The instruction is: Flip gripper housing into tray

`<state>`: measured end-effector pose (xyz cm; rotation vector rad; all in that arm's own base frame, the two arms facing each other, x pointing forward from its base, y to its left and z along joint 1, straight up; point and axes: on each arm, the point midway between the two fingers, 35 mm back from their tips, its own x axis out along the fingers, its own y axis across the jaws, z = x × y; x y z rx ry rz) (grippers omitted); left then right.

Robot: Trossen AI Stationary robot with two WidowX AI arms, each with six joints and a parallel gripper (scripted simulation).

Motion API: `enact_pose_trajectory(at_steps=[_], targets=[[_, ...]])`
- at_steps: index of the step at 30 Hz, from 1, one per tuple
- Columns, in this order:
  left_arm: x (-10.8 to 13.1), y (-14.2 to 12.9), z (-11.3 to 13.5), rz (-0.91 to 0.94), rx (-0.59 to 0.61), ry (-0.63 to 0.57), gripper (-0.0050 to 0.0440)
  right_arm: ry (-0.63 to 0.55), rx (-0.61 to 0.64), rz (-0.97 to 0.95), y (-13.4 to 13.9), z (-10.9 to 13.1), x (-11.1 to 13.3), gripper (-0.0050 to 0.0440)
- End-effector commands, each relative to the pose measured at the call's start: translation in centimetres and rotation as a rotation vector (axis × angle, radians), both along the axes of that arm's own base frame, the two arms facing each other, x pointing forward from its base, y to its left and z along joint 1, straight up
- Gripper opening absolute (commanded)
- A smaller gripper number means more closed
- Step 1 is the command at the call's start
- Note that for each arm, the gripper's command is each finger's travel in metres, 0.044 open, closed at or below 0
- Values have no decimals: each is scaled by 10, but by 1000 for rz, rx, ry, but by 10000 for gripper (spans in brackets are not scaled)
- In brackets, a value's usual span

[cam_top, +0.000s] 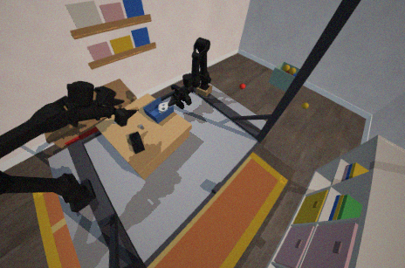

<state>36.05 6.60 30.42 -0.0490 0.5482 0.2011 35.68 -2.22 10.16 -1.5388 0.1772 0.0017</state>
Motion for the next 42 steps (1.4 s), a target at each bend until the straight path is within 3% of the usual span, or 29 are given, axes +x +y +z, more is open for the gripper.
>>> enact_pose_trajectory(at_steps=[1, 42], targets=[[-2, -1, 10, 0, -3, -28, 439, -16, -3, -4, -1, 5, 5, 0], [-2, -1, 10, 0, -3, -28, 439, -17, -3, -4, -3, 6, 17, 0]])
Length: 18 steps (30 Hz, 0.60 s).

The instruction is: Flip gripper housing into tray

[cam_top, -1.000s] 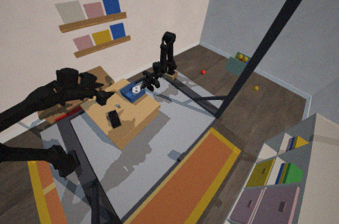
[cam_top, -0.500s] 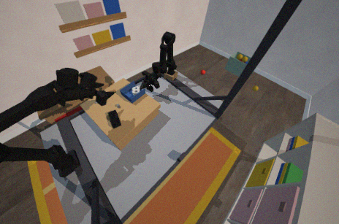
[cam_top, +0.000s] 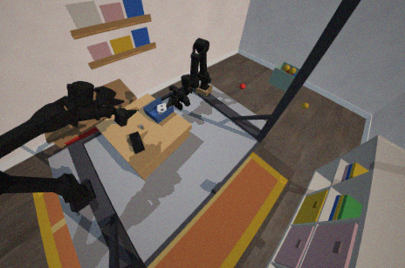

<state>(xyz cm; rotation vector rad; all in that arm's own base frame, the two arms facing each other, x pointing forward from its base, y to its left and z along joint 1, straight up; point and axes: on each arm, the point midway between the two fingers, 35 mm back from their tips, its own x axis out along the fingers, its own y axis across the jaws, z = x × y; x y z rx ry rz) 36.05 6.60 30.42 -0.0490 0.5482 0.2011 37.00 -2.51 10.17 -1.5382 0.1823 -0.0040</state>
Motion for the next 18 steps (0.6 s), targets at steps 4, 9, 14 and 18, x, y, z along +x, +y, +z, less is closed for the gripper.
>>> enact_pose_trajectory(at_steps=[4, 9, 14, 18], targets=[[-2, -1, 10, 0, -3, -28, 439, -17, -3, 3, 0, 6, 6, 0], [-2, -1, 10, 0, -3, -28, 439, -15, 0, -1, 3, 5, -21, 0], [-2, -1, 10, 0, -3, -28, 439, -14, 0, -1, 4, 4, -36, 0], [-2, -1, 10, 0, -3, -28, 439, -14, 0, -1, 5, 4, -37, 19]])
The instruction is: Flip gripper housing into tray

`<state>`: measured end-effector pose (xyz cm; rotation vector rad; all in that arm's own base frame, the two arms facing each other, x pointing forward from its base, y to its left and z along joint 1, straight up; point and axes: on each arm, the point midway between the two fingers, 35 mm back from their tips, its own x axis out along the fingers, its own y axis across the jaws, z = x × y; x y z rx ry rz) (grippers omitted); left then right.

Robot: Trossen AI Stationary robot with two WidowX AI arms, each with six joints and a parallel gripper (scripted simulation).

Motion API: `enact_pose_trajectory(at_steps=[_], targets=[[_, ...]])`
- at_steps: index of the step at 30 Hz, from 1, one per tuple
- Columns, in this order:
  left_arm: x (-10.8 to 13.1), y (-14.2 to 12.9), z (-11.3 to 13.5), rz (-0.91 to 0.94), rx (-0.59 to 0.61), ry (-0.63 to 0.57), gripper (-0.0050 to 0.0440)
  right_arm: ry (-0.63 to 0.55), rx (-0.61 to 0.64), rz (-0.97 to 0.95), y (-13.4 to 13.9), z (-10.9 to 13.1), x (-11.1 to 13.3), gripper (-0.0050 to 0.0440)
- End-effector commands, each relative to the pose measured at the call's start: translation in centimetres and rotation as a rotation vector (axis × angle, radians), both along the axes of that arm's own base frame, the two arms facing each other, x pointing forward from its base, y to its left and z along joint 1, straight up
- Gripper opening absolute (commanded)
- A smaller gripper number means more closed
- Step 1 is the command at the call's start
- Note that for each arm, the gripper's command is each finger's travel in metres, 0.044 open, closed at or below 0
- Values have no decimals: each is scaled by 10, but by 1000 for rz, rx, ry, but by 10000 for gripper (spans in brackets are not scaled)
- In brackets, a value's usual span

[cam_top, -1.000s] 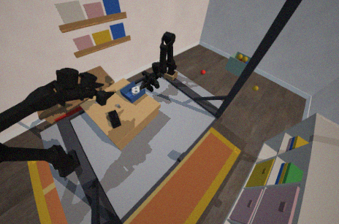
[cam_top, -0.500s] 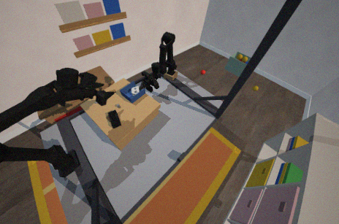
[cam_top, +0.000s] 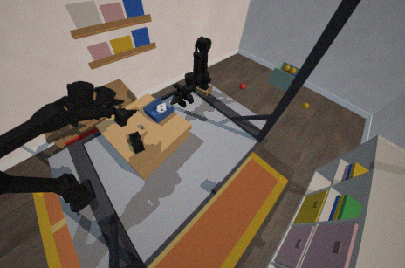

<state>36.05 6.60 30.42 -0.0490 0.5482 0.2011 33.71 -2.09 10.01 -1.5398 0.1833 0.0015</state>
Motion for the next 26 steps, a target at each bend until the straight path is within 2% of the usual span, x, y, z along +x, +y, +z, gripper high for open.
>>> enact_pose_trajectory(at_steps=[1, 8, 26], targets=[[-2, -1, 10, 0, -3, -28, 439, -18, 1, -4, 0, 6, -4, 43], [-2, -1, 10, 0, -3, -28, 439, -18, 1, -4, 0, 6, -4, 210], [-2, -1, 10, 0, -3, -28, 439, -18, 1, -4, 0, 6, -4, 210]])
